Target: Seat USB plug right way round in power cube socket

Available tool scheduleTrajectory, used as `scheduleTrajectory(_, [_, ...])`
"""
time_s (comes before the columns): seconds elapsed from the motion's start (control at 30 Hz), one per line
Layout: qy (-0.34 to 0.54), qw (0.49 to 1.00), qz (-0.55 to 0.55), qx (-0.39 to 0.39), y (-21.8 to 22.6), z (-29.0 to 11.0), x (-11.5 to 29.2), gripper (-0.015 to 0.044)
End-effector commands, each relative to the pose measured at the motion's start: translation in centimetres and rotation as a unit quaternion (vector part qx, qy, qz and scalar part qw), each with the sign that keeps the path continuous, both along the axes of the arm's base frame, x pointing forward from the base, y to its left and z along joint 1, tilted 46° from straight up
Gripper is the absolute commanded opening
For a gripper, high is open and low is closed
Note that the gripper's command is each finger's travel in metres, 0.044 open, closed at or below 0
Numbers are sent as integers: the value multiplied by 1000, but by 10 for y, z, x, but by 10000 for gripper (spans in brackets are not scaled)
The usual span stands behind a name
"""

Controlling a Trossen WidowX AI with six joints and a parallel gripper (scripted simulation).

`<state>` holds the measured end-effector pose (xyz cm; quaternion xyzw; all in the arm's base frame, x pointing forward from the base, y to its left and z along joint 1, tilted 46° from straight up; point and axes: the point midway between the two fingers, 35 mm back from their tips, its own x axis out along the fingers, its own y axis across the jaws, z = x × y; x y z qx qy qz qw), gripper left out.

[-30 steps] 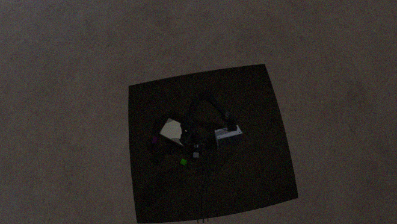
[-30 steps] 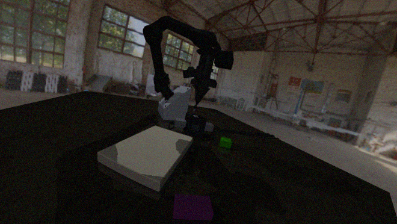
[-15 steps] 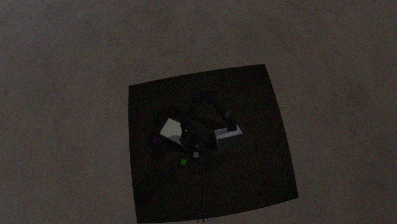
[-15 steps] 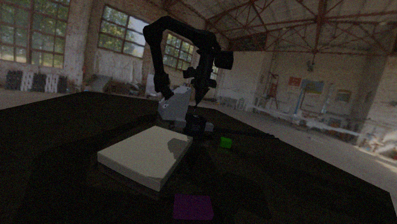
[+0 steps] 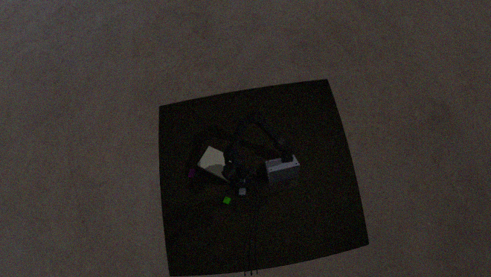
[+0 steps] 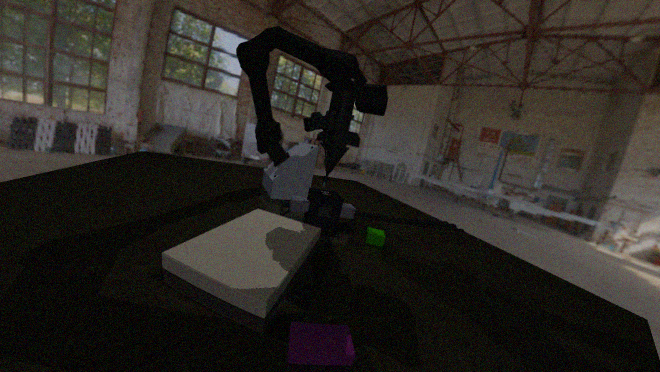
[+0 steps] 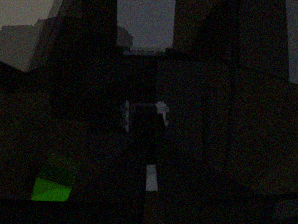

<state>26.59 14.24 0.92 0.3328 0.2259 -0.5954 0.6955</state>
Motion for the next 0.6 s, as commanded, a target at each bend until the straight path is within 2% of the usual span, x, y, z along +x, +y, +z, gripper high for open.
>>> scheduleTrajectory(0.0, [1, 1000, 0, 4, 0, 0, -1, 0])
scheduleTrajectory(0.57, [1, 1000, 2, 13, -1, -2, 0, 0])
